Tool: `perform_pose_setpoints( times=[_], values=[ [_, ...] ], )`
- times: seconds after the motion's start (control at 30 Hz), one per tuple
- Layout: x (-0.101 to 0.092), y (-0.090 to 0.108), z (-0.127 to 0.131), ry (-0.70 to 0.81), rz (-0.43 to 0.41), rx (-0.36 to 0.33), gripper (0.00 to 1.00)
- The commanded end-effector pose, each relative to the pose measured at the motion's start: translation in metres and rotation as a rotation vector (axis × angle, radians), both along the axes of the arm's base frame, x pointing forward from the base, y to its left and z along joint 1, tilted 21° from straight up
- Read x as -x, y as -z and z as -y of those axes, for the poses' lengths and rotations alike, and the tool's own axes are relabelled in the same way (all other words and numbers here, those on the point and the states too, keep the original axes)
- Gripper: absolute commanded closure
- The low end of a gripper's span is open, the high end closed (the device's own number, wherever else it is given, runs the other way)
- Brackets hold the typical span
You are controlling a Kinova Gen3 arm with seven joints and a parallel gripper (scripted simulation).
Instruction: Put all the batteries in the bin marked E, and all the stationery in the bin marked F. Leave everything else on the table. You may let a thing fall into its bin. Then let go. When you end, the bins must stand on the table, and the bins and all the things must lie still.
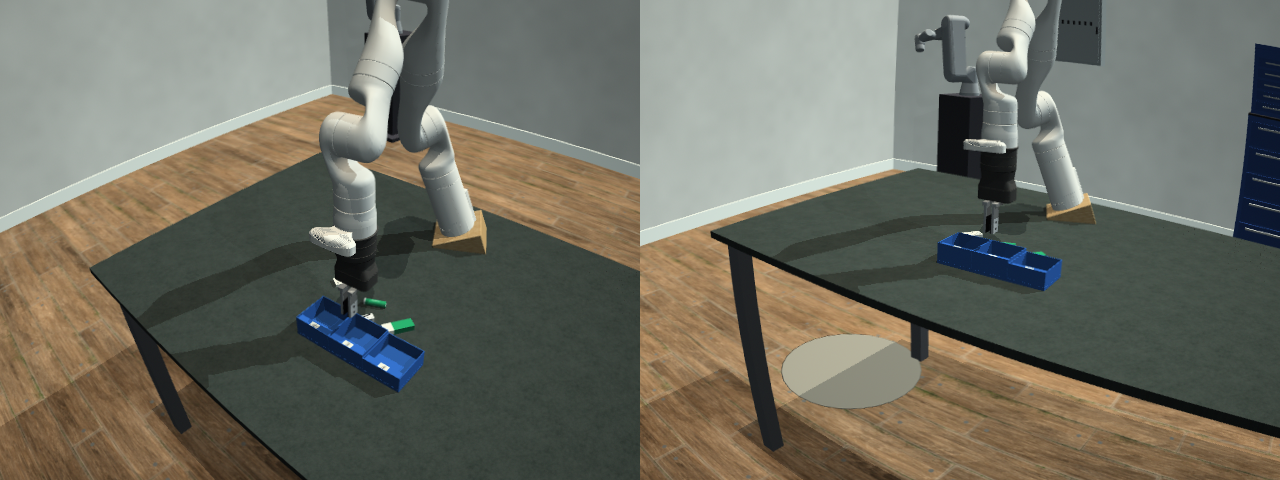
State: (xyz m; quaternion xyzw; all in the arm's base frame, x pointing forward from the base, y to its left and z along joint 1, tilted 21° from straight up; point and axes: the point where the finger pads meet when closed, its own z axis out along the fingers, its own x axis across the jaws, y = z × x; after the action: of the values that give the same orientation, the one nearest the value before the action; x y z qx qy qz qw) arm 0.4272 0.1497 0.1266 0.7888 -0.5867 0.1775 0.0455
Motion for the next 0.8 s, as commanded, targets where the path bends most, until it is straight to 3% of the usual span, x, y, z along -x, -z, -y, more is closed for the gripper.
perform_pose_setpoints(
  times=[0.0,0.4,0.77],
  values=[
    [0.005,0.006,-0.018,-0.004,-0.004,0.002,0.69],
    [0.006,0.008,-0.024,-0.005,-0.003,0.004,0.69],
    [0.000,0.032,-0.016,-0.014,-0.002,0.005,0.69]
  ],
)
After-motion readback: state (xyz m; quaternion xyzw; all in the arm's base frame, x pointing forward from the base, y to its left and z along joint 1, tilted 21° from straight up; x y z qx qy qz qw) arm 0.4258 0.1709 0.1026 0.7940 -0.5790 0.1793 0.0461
